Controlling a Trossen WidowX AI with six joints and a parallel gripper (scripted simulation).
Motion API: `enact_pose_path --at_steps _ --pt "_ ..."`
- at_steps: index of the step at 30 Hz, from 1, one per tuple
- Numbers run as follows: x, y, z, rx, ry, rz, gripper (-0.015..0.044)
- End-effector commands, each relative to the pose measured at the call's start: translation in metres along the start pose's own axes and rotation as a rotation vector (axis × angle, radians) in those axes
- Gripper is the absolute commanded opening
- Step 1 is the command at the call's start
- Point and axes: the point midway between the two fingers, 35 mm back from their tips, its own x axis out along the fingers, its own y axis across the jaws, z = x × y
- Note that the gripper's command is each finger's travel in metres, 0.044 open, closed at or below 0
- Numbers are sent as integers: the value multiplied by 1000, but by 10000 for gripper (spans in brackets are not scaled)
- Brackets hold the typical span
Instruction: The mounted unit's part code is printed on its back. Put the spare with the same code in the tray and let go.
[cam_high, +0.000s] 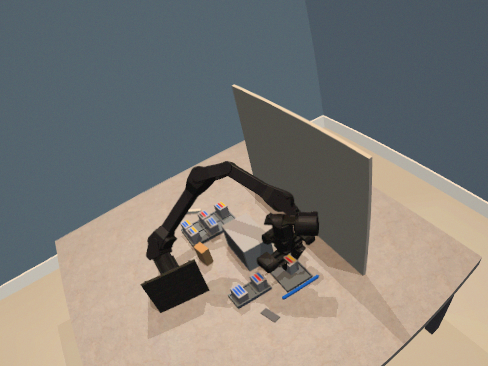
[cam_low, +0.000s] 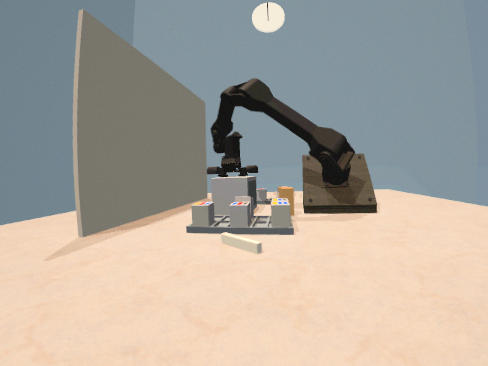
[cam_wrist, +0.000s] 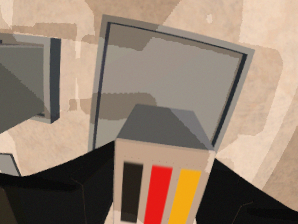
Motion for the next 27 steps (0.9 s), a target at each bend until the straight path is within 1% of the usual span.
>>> enact_pose_path --at_steps 1,17,27 --pt "5 2 1 11 -8 0 0" --pt "15 4 3 10 -10 0 0" --pt "13 2 2 0 -2 0 263"
